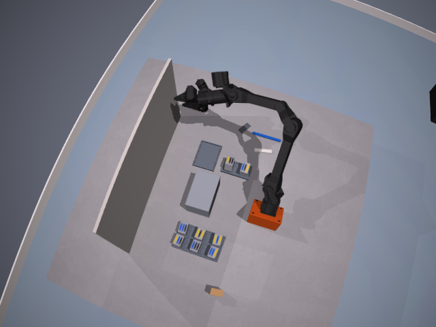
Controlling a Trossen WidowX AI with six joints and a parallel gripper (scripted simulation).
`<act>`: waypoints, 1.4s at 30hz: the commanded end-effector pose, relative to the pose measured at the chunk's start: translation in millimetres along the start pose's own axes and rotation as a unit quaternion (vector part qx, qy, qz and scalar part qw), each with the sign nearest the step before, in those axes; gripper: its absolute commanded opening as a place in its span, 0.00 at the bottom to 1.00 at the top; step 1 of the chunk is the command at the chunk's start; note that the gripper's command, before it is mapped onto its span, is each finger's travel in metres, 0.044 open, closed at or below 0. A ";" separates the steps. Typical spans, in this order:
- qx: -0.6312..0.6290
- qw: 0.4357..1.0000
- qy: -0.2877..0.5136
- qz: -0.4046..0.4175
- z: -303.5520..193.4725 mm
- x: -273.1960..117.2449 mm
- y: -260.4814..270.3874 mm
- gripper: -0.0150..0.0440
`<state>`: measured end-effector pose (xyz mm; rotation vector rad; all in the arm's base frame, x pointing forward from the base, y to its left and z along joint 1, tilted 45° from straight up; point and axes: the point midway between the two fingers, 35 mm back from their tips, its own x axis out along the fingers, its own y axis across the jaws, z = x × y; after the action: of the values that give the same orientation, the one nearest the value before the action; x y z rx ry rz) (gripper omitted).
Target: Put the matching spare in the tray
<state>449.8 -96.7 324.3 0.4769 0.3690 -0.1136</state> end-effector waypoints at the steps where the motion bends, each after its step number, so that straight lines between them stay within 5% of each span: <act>1: 0.037 0.989 0.117 -0.079 -66.7 24.6 -6.3 1.00; 8: 0.004 0.960 0.231 -0.160 -135.5 42.2 4.4 1.00; 18: -0.196 0.835 0.394 -0.331 -250.6 27.1 28.2 1.00; 26: -0.378 0.722 0.413 -0.405 -297.2 3.5 58.0 1.00; 42: -0.383 0.719 0.413 -0.407 -298.2 2.8 59.0 1.00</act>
<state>368.6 94.4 103.1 -0.5441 1.4409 -0.5814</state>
